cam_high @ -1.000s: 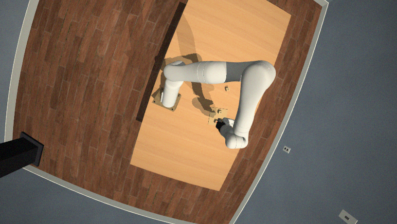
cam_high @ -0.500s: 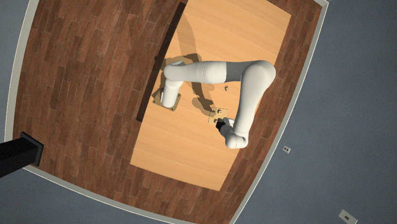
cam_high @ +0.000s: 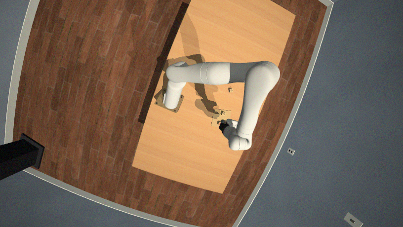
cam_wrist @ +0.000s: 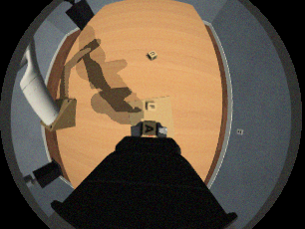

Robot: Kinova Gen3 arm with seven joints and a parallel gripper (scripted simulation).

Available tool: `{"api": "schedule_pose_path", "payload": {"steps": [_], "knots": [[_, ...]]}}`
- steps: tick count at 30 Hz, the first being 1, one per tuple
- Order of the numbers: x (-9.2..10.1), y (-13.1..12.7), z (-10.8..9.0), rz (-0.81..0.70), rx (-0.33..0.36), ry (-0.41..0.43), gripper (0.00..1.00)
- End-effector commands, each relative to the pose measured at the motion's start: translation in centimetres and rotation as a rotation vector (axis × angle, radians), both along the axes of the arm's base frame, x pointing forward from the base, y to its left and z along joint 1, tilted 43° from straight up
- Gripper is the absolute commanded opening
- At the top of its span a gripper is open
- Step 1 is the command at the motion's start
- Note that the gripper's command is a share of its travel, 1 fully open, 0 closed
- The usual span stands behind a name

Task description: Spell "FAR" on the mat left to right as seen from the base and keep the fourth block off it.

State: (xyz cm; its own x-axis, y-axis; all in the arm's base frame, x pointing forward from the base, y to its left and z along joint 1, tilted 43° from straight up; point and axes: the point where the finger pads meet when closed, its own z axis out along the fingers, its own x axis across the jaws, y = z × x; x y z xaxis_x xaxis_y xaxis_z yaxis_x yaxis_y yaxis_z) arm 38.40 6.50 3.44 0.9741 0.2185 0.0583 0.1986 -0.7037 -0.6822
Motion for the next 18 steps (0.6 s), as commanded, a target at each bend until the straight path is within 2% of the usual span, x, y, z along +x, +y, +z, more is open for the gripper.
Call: {"api": "schedule_pose_path", "payload": {"steps": [1, 18], "knots": [[0.0, 0.7, -0.5, -0.005, 0.000, 0.002, 0.49], [-0.7, 5.1, -5.3, -0.005, -0.001, 0.003, 0.49]]}}
